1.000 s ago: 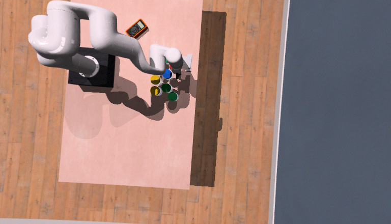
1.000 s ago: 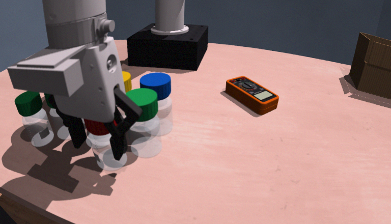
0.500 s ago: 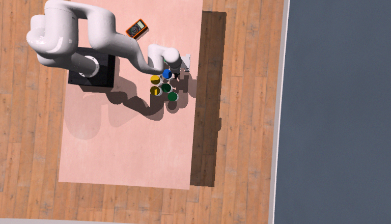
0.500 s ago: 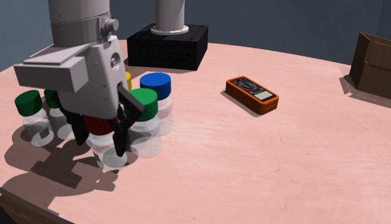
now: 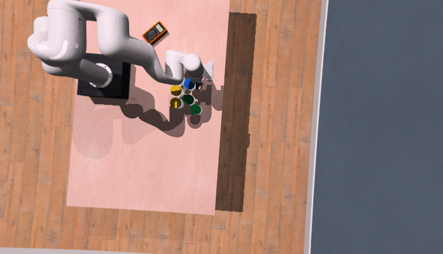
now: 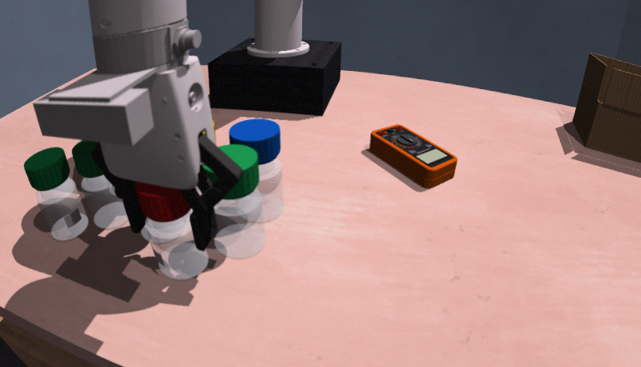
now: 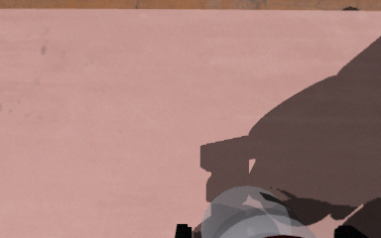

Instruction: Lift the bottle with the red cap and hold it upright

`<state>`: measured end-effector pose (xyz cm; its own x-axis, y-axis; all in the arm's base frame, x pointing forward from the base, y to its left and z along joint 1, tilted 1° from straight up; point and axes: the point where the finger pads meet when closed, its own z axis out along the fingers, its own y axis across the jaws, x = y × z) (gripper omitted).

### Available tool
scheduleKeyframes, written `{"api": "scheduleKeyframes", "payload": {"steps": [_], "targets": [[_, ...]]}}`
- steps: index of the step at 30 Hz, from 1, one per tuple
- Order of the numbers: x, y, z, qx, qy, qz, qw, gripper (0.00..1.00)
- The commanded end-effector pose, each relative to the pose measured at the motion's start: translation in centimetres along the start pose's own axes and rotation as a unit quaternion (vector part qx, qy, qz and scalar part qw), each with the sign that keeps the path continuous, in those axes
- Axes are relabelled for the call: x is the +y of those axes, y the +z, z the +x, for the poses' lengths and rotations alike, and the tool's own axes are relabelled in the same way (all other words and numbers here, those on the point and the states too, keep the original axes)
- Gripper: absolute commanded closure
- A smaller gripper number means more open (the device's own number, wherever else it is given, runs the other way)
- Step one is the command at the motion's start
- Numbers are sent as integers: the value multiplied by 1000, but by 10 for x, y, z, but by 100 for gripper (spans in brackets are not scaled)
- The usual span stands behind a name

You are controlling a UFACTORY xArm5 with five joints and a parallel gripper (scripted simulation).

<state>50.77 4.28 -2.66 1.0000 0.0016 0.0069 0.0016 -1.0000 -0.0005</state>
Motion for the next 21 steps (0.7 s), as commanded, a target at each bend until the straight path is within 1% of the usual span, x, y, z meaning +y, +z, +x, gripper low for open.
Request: {"api": "scheduleKeyframes", "payload": {"steps": [1,10,11,20,21], "targets": [[0,-2,0,2,0,4,1000,21],[0,-1,-2,2,0,4,1000,21],[0,-4,-1,3,0,1,1000,21],[0,-27,-2,2,0,4,1000,21],[0,-27,-2,2,0,4,1000,21]]}}
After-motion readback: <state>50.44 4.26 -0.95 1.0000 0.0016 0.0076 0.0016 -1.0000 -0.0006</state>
